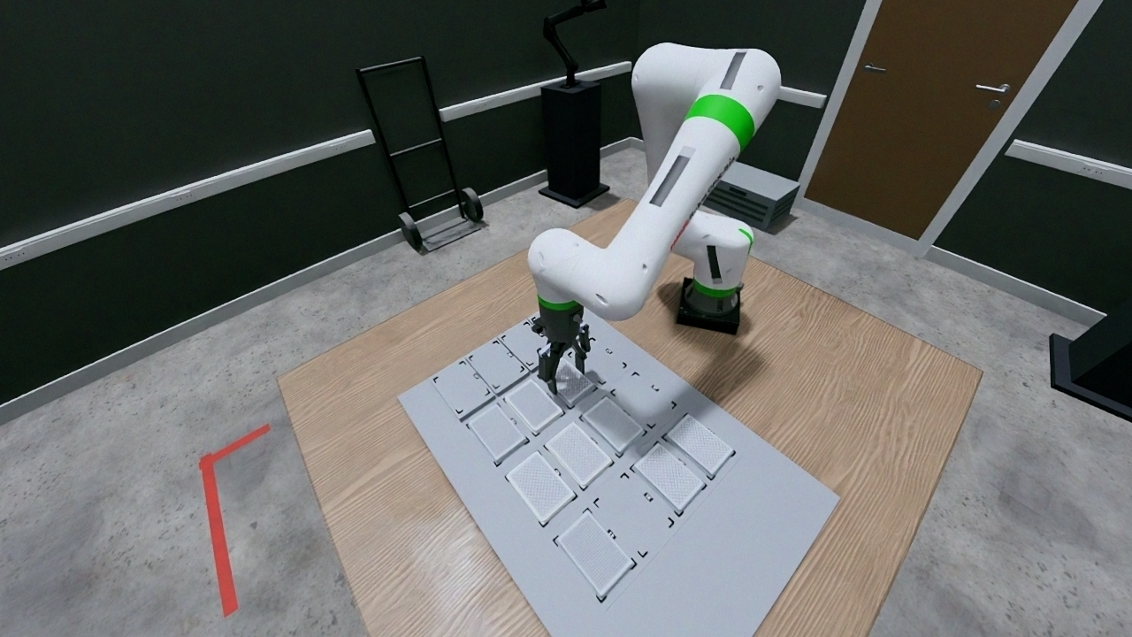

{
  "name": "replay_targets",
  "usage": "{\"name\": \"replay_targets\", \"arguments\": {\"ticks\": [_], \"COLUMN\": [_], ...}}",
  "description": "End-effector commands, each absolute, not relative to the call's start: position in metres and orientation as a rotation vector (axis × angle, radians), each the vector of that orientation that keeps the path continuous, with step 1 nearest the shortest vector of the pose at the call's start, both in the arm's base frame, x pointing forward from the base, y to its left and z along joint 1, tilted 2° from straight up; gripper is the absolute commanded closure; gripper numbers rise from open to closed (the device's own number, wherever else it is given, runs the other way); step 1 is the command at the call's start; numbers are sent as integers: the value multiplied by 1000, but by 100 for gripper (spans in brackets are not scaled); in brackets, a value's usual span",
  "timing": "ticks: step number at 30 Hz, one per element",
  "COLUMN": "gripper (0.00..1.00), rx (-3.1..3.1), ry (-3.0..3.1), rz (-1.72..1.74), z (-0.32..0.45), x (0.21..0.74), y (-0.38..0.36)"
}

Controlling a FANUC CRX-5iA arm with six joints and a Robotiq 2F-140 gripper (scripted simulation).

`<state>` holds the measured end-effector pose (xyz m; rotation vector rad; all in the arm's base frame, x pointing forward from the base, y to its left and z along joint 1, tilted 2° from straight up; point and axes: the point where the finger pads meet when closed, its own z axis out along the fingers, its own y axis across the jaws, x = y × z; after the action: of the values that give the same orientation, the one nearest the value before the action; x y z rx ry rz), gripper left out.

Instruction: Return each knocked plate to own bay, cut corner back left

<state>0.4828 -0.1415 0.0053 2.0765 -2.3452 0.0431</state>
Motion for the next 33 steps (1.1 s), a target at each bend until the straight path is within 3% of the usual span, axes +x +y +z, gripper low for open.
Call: {"name": "replay_targets", "arguments": {"ticks": [1,26,27,33], "gripper": [90,90,30,30], "rx": [2077,2077,2077,2077], "ry": [-2346,-2346,-2346,-2346], "rz": [45,45,46,45], "z": [6,4,4,4], "x": [483,483,483,483], "y": [-142,-142,-142,-142]}}
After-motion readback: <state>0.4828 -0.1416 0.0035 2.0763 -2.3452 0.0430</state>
